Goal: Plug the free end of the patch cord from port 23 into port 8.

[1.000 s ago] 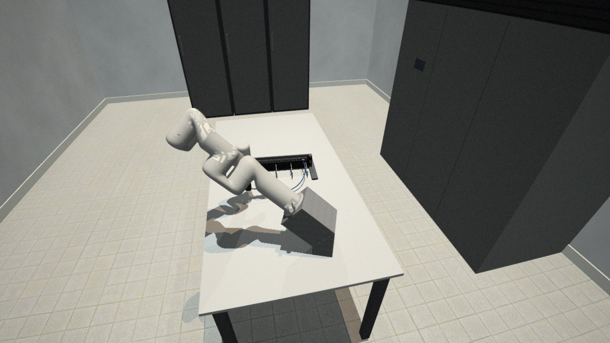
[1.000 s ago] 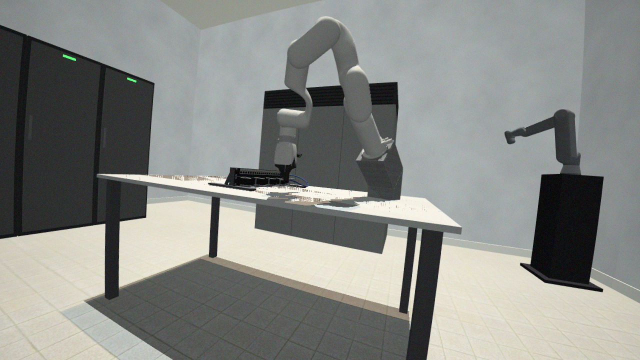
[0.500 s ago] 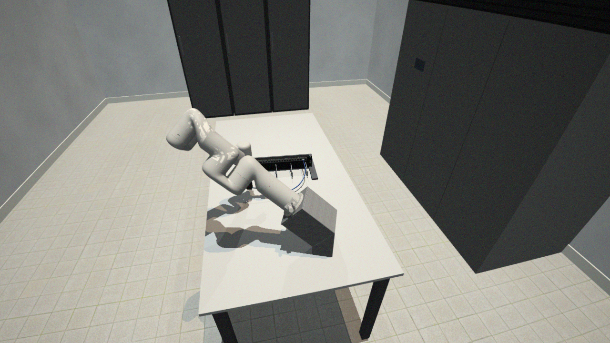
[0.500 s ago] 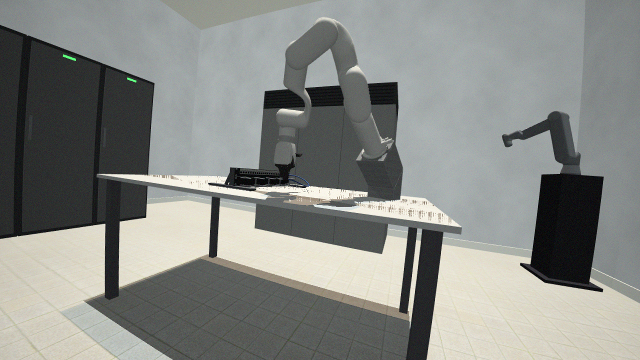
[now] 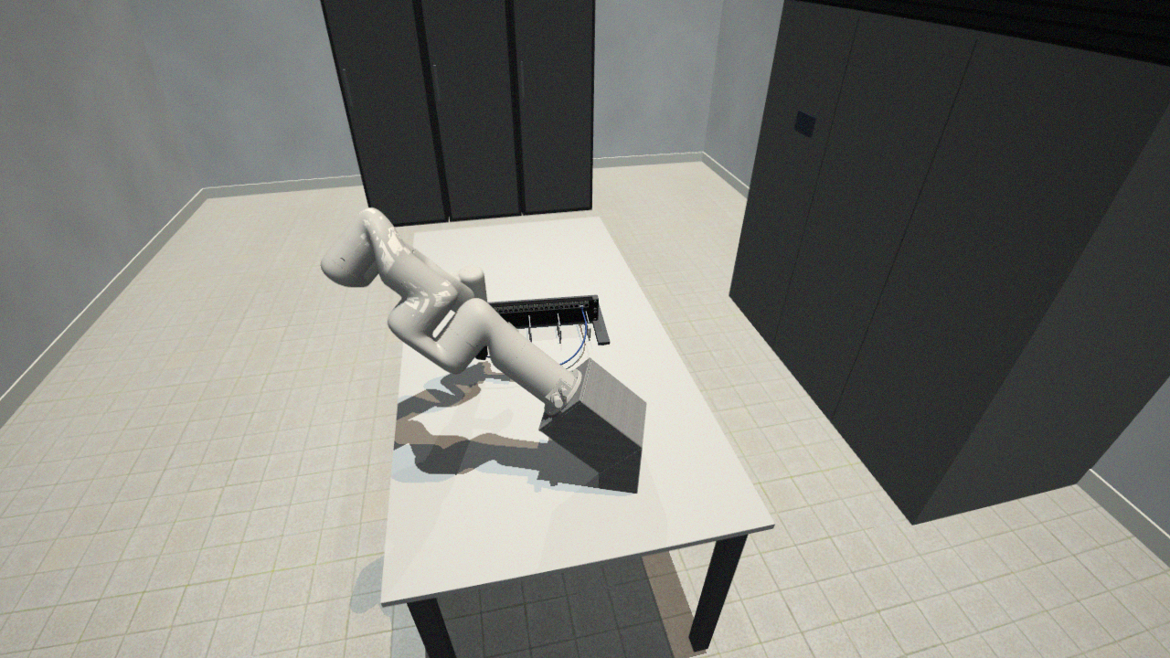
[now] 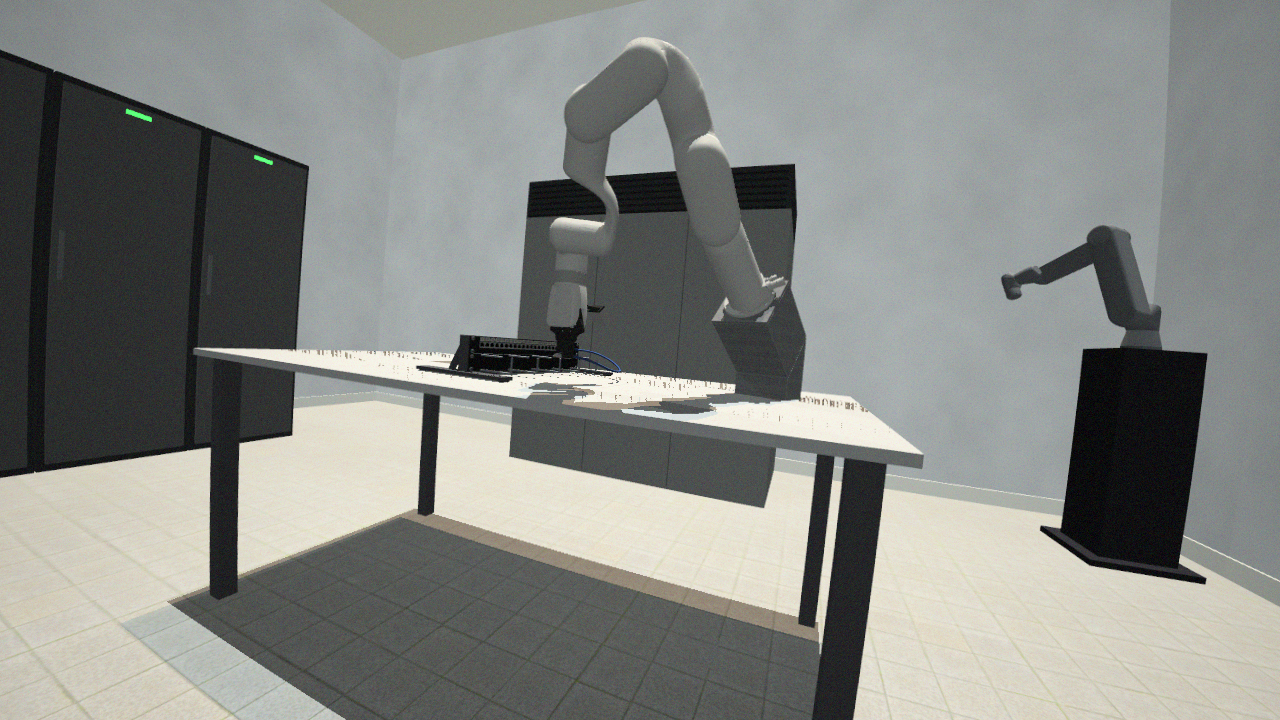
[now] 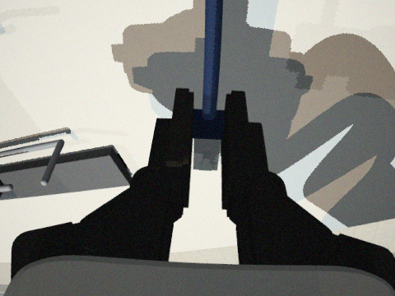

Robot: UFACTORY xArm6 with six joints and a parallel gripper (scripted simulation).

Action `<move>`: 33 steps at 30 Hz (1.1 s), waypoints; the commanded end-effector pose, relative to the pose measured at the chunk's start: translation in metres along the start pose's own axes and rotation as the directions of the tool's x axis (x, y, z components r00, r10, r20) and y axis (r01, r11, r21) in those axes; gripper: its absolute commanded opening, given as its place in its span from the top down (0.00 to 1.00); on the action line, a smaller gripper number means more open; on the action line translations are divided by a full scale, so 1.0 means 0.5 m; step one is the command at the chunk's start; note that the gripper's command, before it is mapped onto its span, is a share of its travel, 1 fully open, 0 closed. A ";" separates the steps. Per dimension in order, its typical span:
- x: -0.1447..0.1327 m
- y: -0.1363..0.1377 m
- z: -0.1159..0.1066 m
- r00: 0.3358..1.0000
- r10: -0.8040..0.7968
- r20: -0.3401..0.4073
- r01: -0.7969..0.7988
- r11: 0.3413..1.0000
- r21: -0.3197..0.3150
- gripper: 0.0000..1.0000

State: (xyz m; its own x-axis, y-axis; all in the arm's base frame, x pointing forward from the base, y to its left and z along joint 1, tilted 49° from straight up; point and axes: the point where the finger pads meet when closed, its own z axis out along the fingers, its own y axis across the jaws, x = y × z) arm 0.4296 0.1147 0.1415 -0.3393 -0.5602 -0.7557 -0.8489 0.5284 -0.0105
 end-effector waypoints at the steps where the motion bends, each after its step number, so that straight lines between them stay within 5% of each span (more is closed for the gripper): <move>1: 0.002 -0.011 -0.004 0.999 0.041 0.000 -0.041 0.999 0.001 1.00; 33: 0.031 -0.124 -0.032 0.868 0.496 -0.002 -0.496 0.868 0.000 1.00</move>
State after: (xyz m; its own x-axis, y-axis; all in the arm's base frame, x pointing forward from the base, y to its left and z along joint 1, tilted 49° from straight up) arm 0.4672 0.0668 0.1403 -0.6973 -0.2493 -0.6721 -0.5922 0.7285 0.3443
